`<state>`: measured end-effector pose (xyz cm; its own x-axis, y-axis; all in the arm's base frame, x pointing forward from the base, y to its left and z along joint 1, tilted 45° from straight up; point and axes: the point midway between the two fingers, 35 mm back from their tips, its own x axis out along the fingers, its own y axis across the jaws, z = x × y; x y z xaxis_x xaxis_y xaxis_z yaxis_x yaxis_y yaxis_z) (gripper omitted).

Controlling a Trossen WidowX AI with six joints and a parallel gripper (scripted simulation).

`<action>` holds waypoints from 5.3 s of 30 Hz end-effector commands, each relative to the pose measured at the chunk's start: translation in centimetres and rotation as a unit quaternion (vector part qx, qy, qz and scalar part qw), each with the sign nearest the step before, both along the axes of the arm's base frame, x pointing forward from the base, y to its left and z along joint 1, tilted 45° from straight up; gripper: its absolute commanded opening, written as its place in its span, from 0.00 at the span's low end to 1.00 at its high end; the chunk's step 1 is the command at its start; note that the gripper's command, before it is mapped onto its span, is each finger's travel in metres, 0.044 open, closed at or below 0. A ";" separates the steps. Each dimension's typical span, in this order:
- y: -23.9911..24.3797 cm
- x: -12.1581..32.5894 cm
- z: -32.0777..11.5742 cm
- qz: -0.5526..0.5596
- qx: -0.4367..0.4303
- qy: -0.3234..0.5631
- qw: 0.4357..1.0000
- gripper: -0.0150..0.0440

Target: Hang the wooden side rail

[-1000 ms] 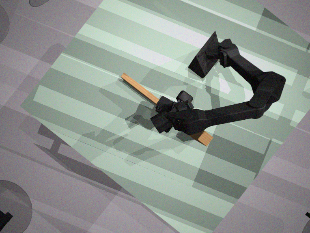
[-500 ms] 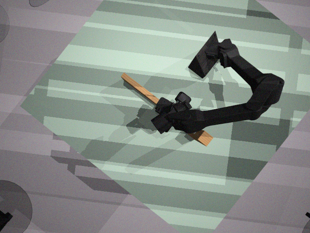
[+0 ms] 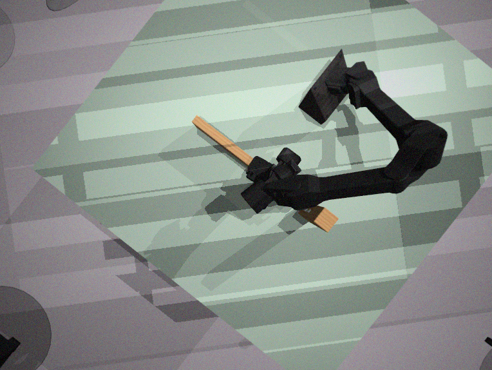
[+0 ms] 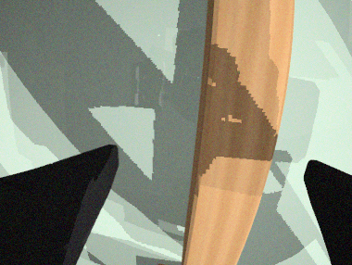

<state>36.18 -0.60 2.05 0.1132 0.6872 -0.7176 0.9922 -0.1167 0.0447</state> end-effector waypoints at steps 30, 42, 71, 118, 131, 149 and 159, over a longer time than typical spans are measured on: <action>2.6 -0.1 -2.6 -0.001 0.006 0.007 1.000 0.64; 2.6 -0.1 -2.6 -0.001 0.006 0.007 1.000 0.31; 2.4 0.8 -2.5 -0.001 0.006 0.007 1.000 0.25; 2.1 0.7 -2.3 -0.001 0.006 0.007 1.000 0.25; 2.0 0.7 -2.1 -0.001 0.006 0.007 1.000 0.25; 1.8 0.7 -1.9 -0.001 0.006 0.007 1.000 0.25; 1.6 0.6 -1.8 -0.001 0.006 0.007 1.000 0.25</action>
